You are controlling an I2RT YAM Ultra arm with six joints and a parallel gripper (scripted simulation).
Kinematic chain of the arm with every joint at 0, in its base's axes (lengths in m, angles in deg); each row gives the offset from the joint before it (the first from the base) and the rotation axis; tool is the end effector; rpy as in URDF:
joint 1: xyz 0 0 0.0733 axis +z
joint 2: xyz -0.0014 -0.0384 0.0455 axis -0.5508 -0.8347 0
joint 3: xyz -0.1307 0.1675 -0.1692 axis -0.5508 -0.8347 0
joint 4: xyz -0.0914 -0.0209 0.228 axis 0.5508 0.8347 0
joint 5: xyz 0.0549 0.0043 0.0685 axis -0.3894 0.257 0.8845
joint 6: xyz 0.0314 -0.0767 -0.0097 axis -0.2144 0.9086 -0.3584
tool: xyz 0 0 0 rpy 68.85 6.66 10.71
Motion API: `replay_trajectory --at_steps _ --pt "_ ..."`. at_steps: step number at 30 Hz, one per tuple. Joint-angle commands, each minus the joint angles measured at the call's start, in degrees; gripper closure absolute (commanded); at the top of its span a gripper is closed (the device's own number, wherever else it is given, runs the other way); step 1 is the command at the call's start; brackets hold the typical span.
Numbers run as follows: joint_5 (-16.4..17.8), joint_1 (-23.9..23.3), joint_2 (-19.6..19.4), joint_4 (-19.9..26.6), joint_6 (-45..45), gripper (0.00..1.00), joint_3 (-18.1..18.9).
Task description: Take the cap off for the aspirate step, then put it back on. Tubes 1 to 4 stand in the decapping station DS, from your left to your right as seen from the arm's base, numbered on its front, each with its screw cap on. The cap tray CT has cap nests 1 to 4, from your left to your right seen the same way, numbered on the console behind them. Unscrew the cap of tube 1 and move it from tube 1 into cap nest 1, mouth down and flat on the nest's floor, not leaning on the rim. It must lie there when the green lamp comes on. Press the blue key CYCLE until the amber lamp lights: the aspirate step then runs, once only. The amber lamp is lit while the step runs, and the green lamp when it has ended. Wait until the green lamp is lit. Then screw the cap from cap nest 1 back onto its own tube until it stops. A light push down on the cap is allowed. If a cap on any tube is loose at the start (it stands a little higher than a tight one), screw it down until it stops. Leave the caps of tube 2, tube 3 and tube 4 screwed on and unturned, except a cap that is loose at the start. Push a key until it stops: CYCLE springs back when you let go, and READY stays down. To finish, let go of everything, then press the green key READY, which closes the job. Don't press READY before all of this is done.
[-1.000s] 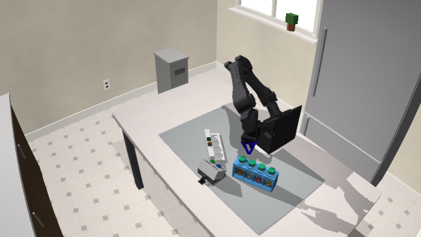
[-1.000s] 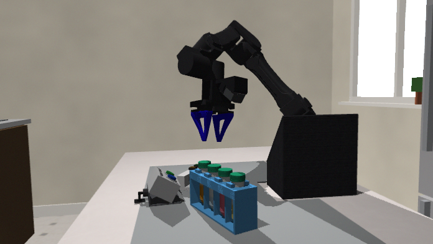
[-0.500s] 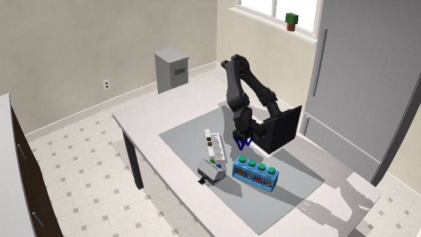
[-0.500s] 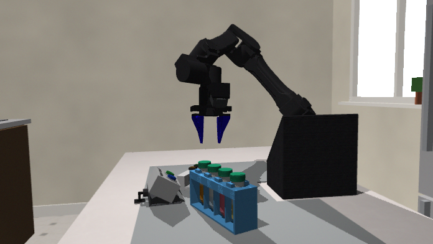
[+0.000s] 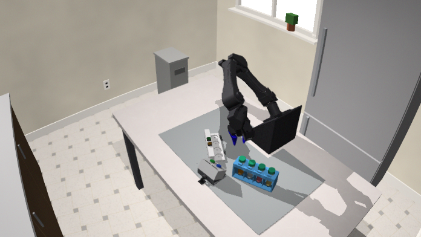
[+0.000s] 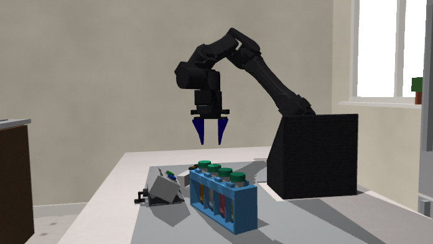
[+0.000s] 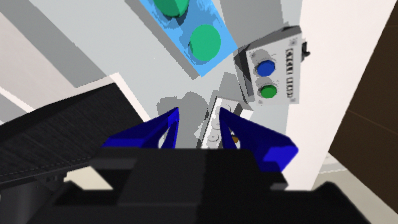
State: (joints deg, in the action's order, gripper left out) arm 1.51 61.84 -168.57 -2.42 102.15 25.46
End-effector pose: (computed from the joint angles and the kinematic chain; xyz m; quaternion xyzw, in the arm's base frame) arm 0.3048 0.1147 0.0636 0.5612 -0.7393 0.3049 0.2134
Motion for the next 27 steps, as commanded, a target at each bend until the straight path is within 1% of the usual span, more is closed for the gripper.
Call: replay_trajectory --at_steps 1,2,3,4,9,21,26,27 --pt "-1.0 0.0 1.1 0.4 -8.2 0.51 -0.4" --pt "-1.3 -0.5 1.7 0.5 -9.7 0.51 -0.9" --pt "-1.4 -0.4 1.4 1.0 -11.9 0.51 -0.5" --pt "-1.8 -1.3 2.8 0.6 -11.9 0.51 -1.8" --pt "-2.2 -1.3 2.3 1.5 -17.2 0.51 -1.3" --pt "-2.3 -1.2 2.1 1.7 -18.1 0.51 -1.1" --pt "-0.3 3.3 -4.2 1.3 -46.9 0.51 1.5" --pt "-0.3 3.3 -4.2 1.3 -46.9 0.51 1.5"
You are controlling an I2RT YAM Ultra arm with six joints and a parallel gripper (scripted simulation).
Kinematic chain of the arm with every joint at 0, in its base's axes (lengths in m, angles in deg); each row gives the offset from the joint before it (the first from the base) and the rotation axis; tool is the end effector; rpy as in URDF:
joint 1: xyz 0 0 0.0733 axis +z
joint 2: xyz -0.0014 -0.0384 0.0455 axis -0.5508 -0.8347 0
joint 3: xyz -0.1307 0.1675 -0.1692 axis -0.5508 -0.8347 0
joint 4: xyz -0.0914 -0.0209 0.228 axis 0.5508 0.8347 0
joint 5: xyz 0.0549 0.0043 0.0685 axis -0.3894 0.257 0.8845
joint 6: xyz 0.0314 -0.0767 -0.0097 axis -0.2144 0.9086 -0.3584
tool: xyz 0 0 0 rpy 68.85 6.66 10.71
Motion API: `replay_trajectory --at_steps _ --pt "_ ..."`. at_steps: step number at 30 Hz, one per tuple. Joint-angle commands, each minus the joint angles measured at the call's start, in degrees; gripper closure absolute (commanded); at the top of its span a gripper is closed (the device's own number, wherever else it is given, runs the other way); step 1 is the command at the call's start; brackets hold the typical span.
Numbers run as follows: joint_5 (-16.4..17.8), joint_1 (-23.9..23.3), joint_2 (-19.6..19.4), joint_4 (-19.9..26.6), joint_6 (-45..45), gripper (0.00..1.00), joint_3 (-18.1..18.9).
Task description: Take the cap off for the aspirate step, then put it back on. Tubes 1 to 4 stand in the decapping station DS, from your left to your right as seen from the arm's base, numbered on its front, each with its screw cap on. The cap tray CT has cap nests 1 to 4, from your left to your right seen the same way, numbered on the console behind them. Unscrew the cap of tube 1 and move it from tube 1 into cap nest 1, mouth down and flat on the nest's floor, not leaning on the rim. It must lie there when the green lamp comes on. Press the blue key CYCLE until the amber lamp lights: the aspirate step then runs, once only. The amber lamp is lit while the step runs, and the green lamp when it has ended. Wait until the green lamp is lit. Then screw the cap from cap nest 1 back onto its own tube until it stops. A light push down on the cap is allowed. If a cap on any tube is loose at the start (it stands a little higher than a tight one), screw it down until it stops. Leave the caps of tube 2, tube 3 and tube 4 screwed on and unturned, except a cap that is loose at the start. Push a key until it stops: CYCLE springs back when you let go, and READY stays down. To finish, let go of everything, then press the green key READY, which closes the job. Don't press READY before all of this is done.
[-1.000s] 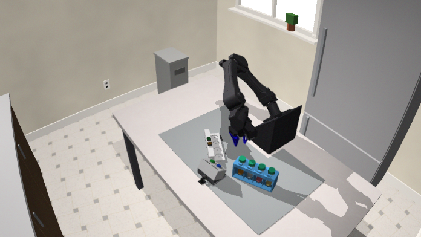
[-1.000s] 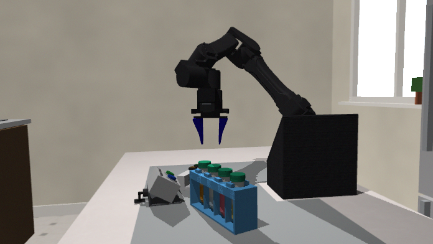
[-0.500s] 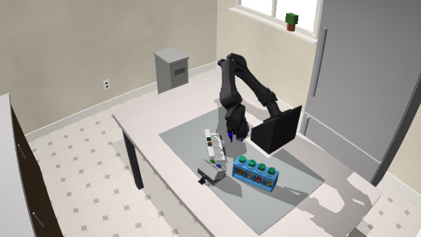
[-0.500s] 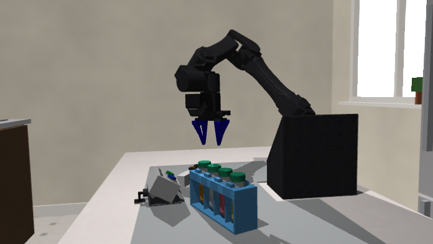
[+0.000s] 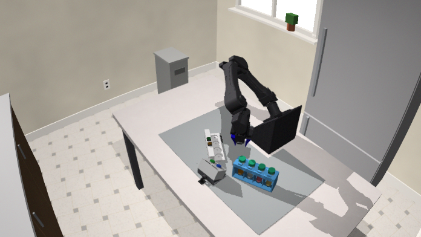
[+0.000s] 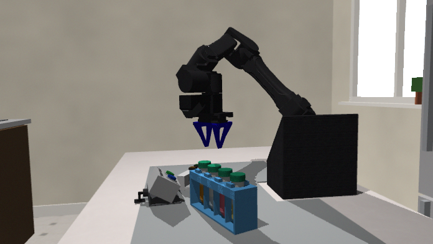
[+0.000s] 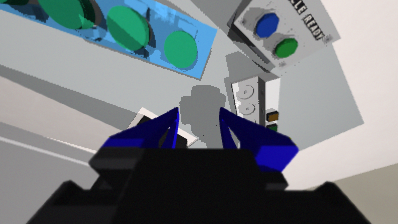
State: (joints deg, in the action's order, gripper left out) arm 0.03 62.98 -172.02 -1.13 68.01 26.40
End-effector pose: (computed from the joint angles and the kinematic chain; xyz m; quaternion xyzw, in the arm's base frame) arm 0.3019 0.1187 0.0498 0.3379 -0.8539 0.3711 0.1377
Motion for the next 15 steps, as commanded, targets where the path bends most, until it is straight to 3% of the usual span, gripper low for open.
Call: replay_trajectory --at_steps 1,2,7,9,15 --pt "1.2 2.2 -0.8 0.0 -12.7 0.51 0.6" --pt "1.6 3.0 -2.1 0.0 -18.9 0.51 1.2" --pt "2.4 4.8 -4.8 0.1 -30.4 0.51 2.8" --pt "3.3 6.5 -7.6 0.3 -40.9 0.51 4.7" --pt "4.6 9.0 -11.8 0.7 -58.7 0.51 7.9"
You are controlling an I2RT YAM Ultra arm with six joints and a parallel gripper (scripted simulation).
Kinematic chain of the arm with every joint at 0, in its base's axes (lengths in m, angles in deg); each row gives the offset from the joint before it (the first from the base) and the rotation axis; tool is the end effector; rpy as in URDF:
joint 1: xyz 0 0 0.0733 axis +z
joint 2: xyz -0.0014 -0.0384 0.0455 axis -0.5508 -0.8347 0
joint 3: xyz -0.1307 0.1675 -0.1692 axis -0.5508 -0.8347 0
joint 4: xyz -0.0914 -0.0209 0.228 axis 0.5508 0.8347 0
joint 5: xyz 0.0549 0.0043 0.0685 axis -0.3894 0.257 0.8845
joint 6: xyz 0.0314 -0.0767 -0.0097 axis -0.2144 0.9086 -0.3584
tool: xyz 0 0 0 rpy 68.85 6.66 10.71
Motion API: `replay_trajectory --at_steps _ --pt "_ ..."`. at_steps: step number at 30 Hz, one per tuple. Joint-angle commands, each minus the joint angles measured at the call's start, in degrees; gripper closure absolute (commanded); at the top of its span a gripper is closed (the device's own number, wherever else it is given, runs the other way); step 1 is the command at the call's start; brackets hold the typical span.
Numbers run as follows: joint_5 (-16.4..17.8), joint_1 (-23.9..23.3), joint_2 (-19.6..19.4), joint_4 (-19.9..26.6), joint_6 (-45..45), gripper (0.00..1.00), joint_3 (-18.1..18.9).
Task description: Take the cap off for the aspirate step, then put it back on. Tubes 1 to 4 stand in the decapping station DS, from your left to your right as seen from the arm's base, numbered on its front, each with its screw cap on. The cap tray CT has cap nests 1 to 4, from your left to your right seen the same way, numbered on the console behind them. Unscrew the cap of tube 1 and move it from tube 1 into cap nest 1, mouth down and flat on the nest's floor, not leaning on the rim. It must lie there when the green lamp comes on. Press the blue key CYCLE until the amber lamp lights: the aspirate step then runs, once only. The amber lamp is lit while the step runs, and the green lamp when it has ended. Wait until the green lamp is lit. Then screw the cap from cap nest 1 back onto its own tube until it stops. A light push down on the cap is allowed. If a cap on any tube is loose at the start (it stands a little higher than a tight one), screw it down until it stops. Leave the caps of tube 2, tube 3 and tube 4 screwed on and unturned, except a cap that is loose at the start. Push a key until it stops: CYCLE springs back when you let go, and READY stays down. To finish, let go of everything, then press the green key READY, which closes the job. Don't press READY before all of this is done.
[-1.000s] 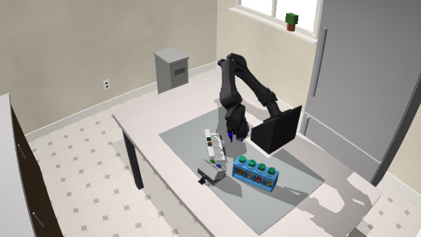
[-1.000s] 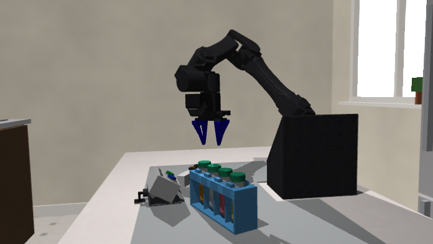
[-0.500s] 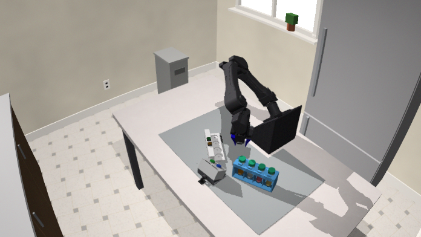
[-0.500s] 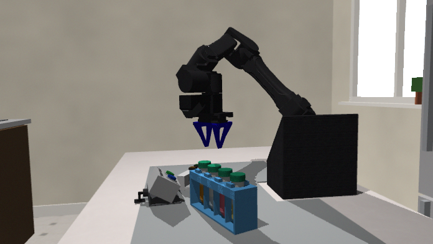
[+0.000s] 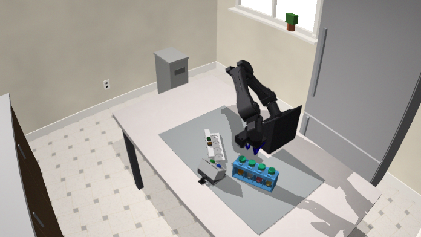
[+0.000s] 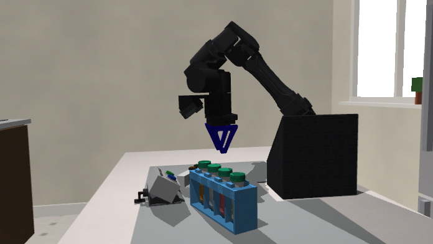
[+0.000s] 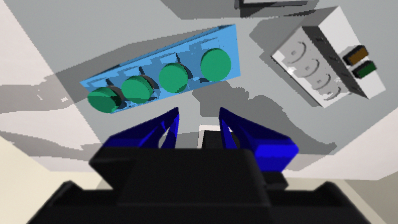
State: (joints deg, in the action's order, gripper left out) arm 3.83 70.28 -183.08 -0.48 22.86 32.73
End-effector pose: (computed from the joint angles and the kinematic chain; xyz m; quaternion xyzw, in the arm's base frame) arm 0.2894 0.1647 0.0013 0.0495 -0.9168 0.3960 0.0166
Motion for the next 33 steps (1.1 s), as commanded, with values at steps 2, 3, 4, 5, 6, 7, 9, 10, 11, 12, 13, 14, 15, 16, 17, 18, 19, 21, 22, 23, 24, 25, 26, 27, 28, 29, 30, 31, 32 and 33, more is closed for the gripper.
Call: replay_trajectory --at_steps 2,3,4,5,6,7,9,10,11,12,13,14,15,16,17,18,19,21,22,23,24,25,26,27,28,29,30,31,32,33 --pt "0.8 1.7 -0.7 0.0 -13.6 0.51 1.5" --pt "0.8 1.7 -0.7 0.0 -13.6 0.51 1.5" --pt "1.2 2.5 -2.2 0.3 -19.2 0.51 2.7" --pt "1.6 3.2 -3.6 0.5 -24.7 0.51 4.0" --pt "2.0 4.0 -5.1 0.8 -29.8 0.51 5.4" --pt "2.0 4.0 -5.1 0.8 -30.3 0.51 5.3" --pt "2.9 5.6 -8.1 1.5 -40.2 0.51 8.2" --pt "2.9 5.5 -8.1 1.5 -41.4 0.51 8.2" --pt "3.3 6.3 -9.6 1.9 -46.6 0.51 9.8" --pt "3.3 6.3 -9.6 1.9 -46.9 0.51 9.7" --pt "3.7 7.0 -11.2 2.4 -52.4 0.51 11.4" --pt "3.7 7.0 -11.2 2.4 -52.4 0.51 11.3" --pt "4.1 7.8 -12.7 2.9 -57.6 0.51 13.1" --pt "4.5 8.5 -14.3 3.4 -58.3 0.51 14.8" --pt "5.0 9.2 -15.9 4.0 -58.9 0.51 16.7" --pt "5.4 9.9 -17.6 4.6 -59.6 0.51 18.6" --pt "5.4 9.9 -17.6 4.6 -59.6 0.51 18.6" --pt "5.8 10.5 -19.3 5.3 -60.2 0.51 20.7" --pt "6.2 11.2 -21.0 6.1 -60.8 0.51 22.9" --pt "6.6 11.9 -22.7 6.9 -61.5 0.51 25.2" --pt "6.7 12.0 -23.2 7.2 -61.6 0.51 25.8" --pt "6.7 12.0 -23.2 7.2 -61.6 0.51 25.9" --pt "6.7 12.0 -23.2 7.2 -61.6 0.51 25.9" --pt "6.7 12.0 -23.2 7.2 -61.6 0.51 25.9" --pt "6.7 12.0 -23.2 7.2 -61.6 0.51 25.8" --pt "6.7 12.0 -23.2 7.2 -61.6 0.51 25.8" --pt "6.7 12.0 -23.2 7.2 -61.6 0.51 25.9" --pt "6.7 12.0 -23.2 7.2 -61.6 0.51 25.9" --pt "6.7 12.0 -23.2 7.2 -61.6 0.51 25.9" --pt "6.6 11.8 -23.3 6.5 -61.4 0.51 25.4"
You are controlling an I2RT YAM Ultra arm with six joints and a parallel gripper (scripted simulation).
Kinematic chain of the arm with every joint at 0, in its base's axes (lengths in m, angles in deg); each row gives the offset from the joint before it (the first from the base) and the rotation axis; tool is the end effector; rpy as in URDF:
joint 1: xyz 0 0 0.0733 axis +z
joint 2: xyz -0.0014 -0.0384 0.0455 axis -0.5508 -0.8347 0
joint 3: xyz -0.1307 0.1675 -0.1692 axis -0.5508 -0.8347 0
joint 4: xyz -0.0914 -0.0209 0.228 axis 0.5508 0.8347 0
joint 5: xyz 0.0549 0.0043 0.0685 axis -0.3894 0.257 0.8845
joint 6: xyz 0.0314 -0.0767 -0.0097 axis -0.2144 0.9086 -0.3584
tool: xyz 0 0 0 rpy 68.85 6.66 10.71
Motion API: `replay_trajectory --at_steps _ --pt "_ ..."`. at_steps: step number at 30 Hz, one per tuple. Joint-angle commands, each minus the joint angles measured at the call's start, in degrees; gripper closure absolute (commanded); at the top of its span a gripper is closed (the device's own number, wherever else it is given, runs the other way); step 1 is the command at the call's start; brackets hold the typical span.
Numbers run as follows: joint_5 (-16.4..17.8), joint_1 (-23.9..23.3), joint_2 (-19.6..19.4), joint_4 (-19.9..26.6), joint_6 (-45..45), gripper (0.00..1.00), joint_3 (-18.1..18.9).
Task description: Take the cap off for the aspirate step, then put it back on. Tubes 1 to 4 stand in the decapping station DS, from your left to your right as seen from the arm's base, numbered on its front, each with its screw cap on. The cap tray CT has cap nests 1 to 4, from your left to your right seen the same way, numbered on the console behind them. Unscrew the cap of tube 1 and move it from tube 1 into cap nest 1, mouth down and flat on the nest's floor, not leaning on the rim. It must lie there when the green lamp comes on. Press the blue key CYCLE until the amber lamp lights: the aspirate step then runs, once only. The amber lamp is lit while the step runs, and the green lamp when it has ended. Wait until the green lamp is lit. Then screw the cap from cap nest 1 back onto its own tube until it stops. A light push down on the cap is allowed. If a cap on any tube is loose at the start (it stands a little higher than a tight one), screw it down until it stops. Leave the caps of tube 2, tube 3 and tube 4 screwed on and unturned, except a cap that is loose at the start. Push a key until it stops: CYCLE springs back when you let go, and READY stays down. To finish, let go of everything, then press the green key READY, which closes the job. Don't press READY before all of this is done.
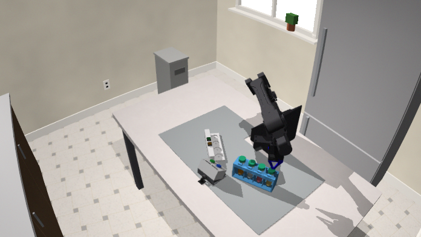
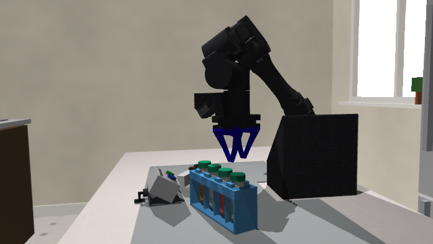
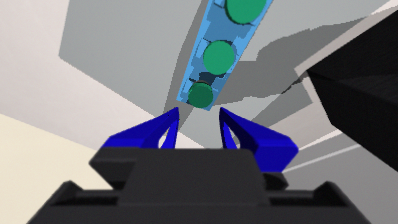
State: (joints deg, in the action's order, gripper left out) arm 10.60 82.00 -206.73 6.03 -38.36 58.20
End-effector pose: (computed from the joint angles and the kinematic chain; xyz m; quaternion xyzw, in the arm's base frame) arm 0.2706 0.2544 -0.0886 0.3460 0.8544 -0.3550 0.1558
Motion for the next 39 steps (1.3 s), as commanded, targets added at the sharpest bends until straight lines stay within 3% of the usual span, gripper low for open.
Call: replay_trajectory --at_steps 1,13,39 --pt "-0.3 -0.1 0.3 -0.6 0.0 0.51 -0.6" --pt "-1.6 -2.2 -0.5 -6.9 1.9 0.51 -5.1" --pt "-1.9 -2.7 -0.8 -8.3 2.4 0.51 -5.9"
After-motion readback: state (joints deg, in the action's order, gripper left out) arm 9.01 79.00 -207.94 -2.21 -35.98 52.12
